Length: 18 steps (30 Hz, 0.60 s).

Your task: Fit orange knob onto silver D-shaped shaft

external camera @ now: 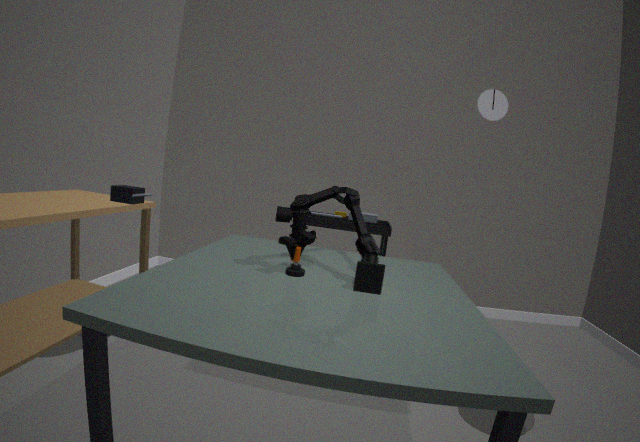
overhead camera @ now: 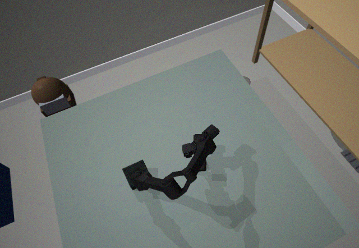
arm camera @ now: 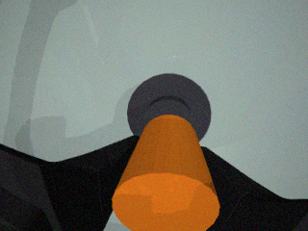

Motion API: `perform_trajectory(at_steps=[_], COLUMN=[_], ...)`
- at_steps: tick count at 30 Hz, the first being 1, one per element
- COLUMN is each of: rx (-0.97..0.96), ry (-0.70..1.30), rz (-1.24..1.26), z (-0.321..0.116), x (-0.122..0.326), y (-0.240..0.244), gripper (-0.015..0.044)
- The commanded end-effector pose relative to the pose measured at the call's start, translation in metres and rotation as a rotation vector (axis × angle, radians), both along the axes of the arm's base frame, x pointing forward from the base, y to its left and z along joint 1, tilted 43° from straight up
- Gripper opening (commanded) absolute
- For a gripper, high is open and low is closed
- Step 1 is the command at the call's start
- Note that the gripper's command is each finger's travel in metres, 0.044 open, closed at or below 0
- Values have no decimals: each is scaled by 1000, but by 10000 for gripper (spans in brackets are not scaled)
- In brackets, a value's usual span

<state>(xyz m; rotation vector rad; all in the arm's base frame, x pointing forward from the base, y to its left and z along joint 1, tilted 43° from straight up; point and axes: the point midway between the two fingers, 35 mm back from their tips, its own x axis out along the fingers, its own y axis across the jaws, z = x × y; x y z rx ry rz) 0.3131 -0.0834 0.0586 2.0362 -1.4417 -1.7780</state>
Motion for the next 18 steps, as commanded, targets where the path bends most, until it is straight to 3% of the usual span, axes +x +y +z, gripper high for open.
perform_trajectory(at_steps=[1, 18], rx=[-2, 21], ry=[1, 142], rz=[5, 159], z=[2, 0], x=[1, -6], y=[2, 3], gripper=[0, 0])
